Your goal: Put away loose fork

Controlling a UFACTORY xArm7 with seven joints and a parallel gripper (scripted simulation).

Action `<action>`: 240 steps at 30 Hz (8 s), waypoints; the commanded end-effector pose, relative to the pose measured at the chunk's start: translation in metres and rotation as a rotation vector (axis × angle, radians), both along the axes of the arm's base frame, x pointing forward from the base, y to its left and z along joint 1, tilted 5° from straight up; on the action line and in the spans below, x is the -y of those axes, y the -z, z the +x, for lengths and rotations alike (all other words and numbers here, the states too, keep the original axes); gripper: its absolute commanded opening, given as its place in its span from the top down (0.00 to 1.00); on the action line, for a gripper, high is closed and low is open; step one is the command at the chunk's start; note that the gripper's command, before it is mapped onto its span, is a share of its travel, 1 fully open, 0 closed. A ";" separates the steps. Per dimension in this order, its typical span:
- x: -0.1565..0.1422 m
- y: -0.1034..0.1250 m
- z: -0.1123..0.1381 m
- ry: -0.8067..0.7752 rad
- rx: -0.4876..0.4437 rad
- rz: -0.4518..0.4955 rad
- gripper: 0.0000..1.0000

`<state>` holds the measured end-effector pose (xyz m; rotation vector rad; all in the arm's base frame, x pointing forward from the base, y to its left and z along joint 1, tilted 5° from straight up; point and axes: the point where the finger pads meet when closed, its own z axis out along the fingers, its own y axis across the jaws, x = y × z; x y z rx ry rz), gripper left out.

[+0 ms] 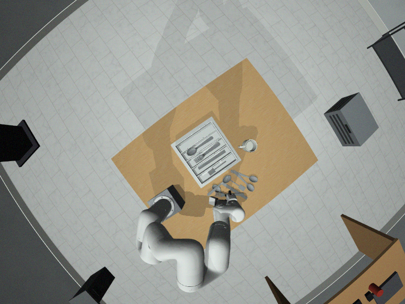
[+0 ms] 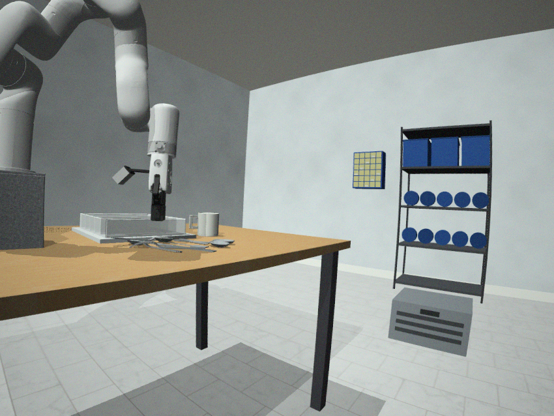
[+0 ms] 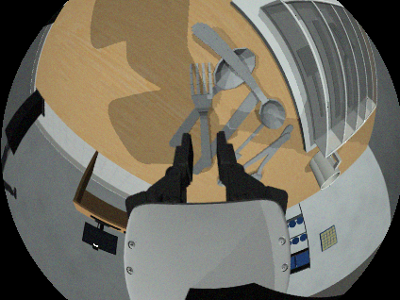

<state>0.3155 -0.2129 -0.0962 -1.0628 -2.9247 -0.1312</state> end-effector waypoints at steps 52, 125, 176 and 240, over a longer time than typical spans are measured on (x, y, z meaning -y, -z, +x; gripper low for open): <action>-0.003 0.046 0.001 0.000 0.003 -0.003 0.72; -0.004 0.071 0.003 0.000 0.003 -0.003 0.72; -0.004 0.074 0.003 0.000 0.003 -0.003 0.97; 0.005 -0.030 0.002 0.000 0.003 -0.003 0.97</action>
